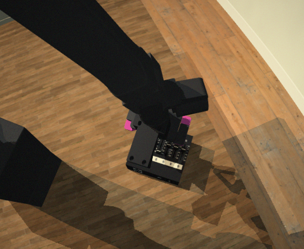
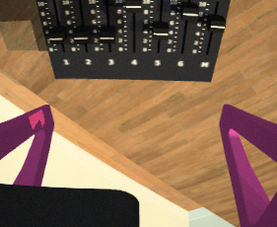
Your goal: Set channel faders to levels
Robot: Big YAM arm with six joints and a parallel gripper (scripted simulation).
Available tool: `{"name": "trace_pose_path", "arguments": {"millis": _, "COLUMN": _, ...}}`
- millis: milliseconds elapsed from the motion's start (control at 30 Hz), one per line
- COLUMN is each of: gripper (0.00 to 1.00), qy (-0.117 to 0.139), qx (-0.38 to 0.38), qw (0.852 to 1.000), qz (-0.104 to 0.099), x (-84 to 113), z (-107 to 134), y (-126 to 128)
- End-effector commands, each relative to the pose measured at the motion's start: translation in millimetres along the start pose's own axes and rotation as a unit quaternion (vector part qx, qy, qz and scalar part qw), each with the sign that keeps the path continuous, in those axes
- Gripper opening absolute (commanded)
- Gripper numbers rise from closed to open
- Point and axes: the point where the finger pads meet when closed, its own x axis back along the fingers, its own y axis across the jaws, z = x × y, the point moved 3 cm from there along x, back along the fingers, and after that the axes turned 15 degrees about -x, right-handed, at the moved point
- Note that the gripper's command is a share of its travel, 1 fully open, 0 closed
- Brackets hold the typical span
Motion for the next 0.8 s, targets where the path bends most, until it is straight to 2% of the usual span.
{"name": "trace_pose_path", "arguments": {"millis": 0, "gripper": 1.00, "qy": 0.016, "qx": -0.002, "qw": 1.000, "qz": -0.019, "x": 7.9, "z": 15, "y": 11}}
{"name": "trace_pose_path", "arguments": {"millis": 400, "gripper": 1.00, "qy": 0.016, "qx": -0.001, "qw": 1.000, "qz": -0.019, "x": 8.5, "z": 15, "y": 11}}
{"name": "trace_pose_path", "arguments": {"millis": 533, "gripper": 1.00, "qy": -0.003, "qx": 0.085, "qw": 0.996, "qz": -0.021, "x": 20.1, "z": 21, "y": 16}}
{"name": "trace_pose_path", "arguments": {"millis": 600, "gripper": 1.00, "qy": -0.024, "qx": 0.163, "qw": 0.986, "qz": -0.020, "x": 27.5, "z": 21, "y": 18}}
{"name": "trace_pose_path", "arguments": {"millis": 767, "gripper": 1.00, "qy": -0.069, "qx": 0.277, "qw": 0.958, "qz": -0.005, "x": 46.2, "z": 17, "y": 25}}
